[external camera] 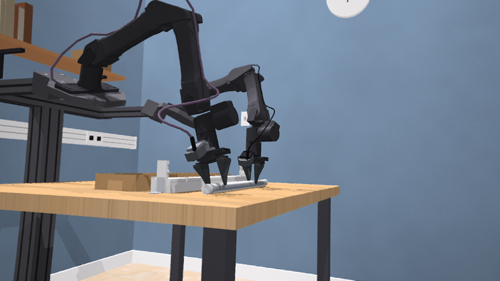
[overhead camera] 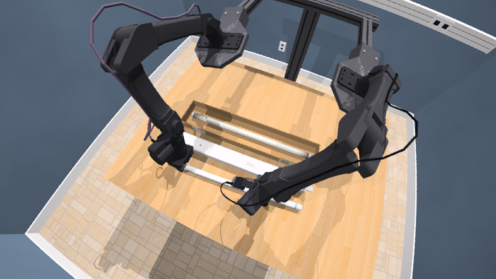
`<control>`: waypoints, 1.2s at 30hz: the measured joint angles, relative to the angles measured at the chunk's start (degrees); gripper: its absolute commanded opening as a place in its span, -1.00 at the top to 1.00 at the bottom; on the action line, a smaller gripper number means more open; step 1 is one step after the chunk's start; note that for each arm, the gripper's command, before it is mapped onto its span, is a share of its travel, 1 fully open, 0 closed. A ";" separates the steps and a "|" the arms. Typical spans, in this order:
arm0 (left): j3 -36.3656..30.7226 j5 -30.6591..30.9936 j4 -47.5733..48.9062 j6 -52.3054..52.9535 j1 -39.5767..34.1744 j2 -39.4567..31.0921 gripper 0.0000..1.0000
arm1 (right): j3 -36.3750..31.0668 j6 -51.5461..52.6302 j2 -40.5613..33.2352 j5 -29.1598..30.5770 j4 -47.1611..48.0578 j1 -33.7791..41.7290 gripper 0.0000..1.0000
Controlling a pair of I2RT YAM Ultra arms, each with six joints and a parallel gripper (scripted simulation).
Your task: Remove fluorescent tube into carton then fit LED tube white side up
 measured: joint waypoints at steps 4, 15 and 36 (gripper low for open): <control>0.00 0.00 0.00 0.00 0.00 0.00 0.78 | 0.00 0.00 0.00 0.00 0.00 -0.02 0.02; 0.00 0.00 0.00 0.00 0.00 0.00 0.78 | -4.35 0.61 -4.76 0.37 -1.51 0.59 0.02; 0.00 0.00 0.00 0.00 0.00 0.00 0.78 | -8.74 1.31 -10.99 0.96 -2.29 1.77 0.02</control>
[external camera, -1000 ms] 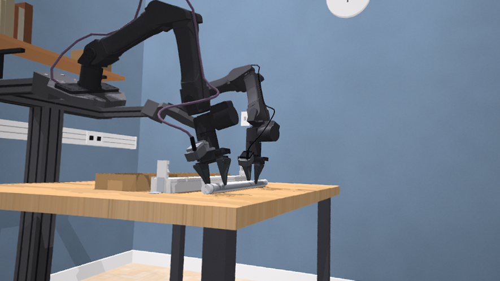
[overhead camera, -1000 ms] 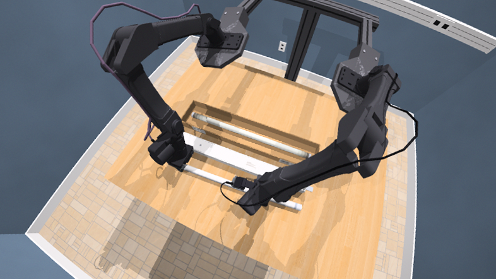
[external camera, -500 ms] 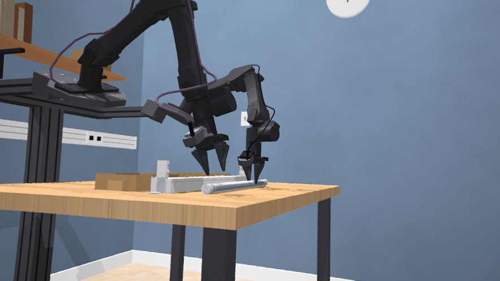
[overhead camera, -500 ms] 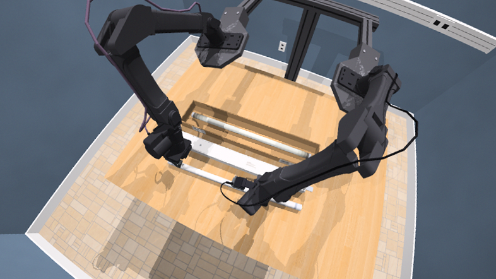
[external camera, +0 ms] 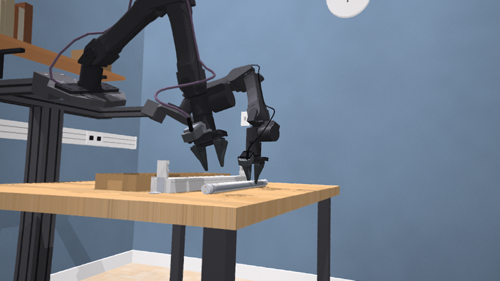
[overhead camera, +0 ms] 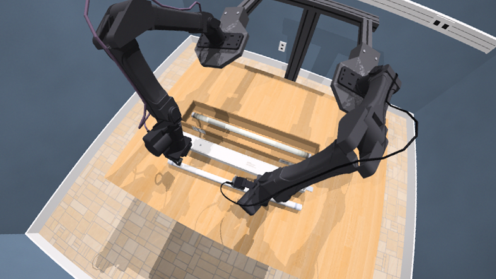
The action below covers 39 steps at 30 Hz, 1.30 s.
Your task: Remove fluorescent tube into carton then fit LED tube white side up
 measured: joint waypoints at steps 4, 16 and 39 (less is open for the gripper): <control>0.00 0.00 0.00 0.00 0.00 0.00 0.78 | -0.02 0.02 0.37 0.02 -0.37 -0.11 0.02; 0.00 0.00 0.00 0.00 0.00 0.00 0.78 | 12.76 2.58 3.58 0.72 -18.45 0.00 0.02; 0.00 0.00 0.00 0.00 0.00 0.00 0.78 | 24.65 4.63 8.13 1.16 -32.39 0.11 0.02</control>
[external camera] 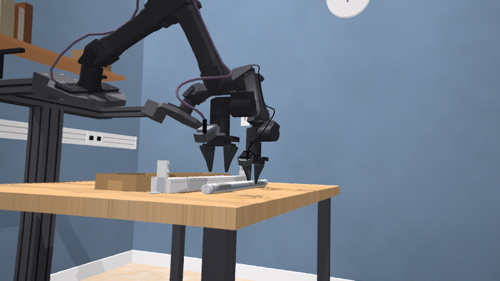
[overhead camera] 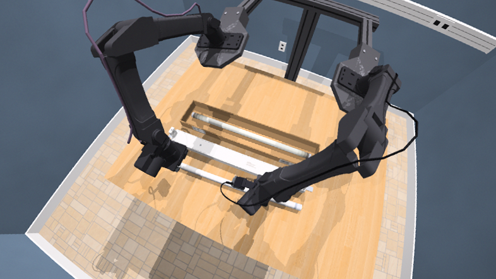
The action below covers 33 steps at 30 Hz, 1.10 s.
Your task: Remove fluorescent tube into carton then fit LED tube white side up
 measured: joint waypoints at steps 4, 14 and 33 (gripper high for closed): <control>0.00 0.00 0.00 0.00 0.00 0.00 0.78 | 0.52 -0.33 2.10 -0.07 1.14 -0.50 0.02; 0.00 0.00 0.00 0.00 0.00 0.00 0.78 | 3.41 -1.03 6.19 -0.39 1.86 -0.98 0.02; 0.00 0.00 0.00 0.00 0.00 0.00 0.78 | 4.28 -1.42 8.13 -0.46 3.45 -1.38 0.78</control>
